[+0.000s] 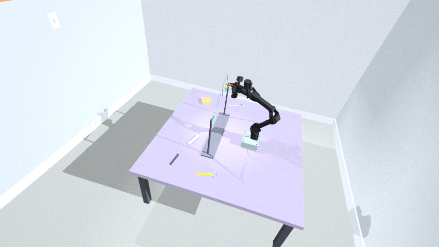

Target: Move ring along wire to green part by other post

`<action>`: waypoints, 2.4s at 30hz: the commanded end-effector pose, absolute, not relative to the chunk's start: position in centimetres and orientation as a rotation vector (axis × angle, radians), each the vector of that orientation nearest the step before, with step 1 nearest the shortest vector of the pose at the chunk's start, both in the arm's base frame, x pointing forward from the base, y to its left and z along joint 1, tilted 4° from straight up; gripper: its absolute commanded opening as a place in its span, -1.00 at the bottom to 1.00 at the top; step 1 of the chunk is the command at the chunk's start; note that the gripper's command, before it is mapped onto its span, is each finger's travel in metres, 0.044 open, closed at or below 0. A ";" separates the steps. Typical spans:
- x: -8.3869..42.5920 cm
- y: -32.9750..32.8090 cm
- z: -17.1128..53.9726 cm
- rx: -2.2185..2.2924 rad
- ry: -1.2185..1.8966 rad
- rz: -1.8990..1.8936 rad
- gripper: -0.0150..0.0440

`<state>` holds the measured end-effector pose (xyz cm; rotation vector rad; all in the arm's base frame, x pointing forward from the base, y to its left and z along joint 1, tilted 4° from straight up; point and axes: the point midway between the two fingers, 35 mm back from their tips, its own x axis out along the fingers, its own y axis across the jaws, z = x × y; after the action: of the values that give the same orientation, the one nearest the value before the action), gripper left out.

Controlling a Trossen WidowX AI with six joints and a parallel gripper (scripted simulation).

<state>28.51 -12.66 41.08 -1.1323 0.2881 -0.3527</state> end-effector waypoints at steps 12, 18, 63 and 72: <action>28.4 -12.9 41.6 -1.324 0.250 -0.410 -1.00; 28.4 -12.9 41.8 -1.395 0.234 -0.430 -1.00; 28.4 -12.8 43.2 -1.915 0.103 -0.580 -1.00; 28.4 -12.9 43.1 -1.971 0.087 -0.596 -1.00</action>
<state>28.34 -12.85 43.34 -1.9335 0.0950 -0.5886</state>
